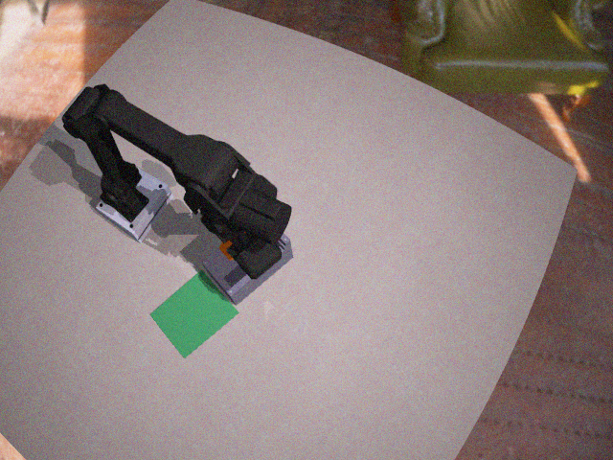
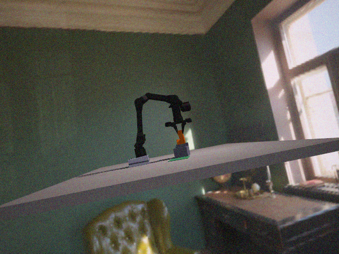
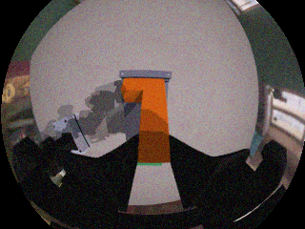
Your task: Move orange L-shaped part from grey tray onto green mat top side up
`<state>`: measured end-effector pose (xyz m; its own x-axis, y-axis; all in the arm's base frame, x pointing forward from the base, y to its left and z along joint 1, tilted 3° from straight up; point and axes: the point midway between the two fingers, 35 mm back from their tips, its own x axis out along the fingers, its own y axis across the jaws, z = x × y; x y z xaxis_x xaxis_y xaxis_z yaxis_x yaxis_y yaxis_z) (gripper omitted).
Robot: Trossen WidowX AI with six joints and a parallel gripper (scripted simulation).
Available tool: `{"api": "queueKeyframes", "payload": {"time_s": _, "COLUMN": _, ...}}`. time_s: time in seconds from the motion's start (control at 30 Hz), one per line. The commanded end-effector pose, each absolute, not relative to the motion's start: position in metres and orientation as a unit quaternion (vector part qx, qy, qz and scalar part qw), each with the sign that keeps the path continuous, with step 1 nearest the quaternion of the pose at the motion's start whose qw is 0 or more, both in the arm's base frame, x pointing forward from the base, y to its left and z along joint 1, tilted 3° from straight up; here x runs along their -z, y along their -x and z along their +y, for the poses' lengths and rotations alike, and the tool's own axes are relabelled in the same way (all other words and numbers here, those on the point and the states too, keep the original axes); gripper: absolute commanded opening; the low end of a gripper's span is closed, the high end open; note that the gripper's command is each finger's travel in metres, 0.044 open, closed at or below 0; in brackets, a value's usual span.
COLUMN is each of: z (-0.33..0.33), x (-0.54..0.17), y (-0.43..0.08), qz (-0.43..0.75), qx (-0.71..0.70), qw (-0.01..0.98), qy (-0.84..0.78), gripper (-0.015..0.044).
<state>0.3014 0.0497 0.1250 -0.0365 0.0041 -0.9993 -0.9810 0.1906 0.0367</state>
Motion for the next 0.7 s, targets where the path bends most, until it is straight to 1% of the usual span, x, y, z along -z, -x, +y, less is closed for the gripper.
{"api": "queueKeyframes", "payload": {"time_s": 0.0, "z": 0.048, "x": -0.128, "y": -0.302, "qz": 0.552, "qx": -0.46, "qw": 0.538, "qy": 0.441, "gripper": 0.0}}
{"api": "queueKeyframes", "payload": {"time_s": 0.67, "z": -0.036, "x": -0.124, "y": -0.28, "qz": 0.554, "qx": -0.459, "qw": 0.536, "qy": 0.442, "gripper": 0.0}}
